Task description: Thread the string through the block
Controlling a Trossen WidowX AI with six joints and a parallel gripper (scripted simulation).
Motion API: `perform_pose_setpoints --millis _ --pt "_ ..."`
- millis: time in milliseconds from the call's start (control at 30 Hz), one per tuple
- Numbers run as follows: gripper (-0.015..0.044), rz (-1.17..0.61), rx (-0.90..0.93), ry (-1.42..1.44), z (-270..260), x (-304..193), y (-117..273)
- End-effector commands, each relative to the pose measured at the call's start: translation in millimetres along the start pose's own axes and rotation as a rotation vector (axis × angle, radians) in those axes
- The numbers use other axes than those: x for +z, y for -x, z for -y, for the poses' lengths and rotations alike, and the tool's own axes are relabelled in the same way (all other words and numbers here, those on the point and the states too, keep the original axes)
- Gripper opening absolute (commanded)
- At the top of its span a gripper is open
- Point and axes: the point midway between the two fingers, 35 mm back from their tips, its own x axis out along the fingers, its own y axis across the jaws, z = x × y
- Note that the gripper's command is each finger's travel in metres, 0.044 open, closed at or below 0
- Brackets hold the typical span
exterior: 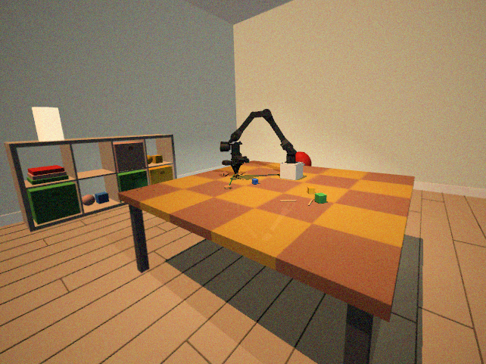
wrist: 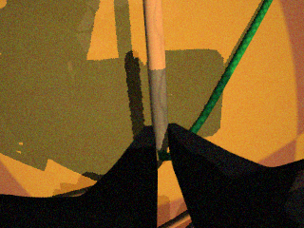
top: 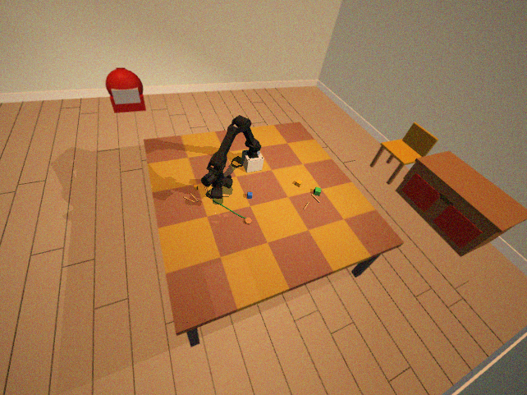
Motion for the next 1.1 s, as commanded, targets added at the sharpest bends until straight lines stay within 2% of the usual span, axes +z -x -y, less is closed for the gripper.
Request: perform_pose_setpoints --millis 0,1067 --pt "0.0000 0.001 0.004 0.003 -5.0 2.6 -3.9" --pt "0.0000 0.002 0.005 0.003 -19.2 24.7 -17.7"
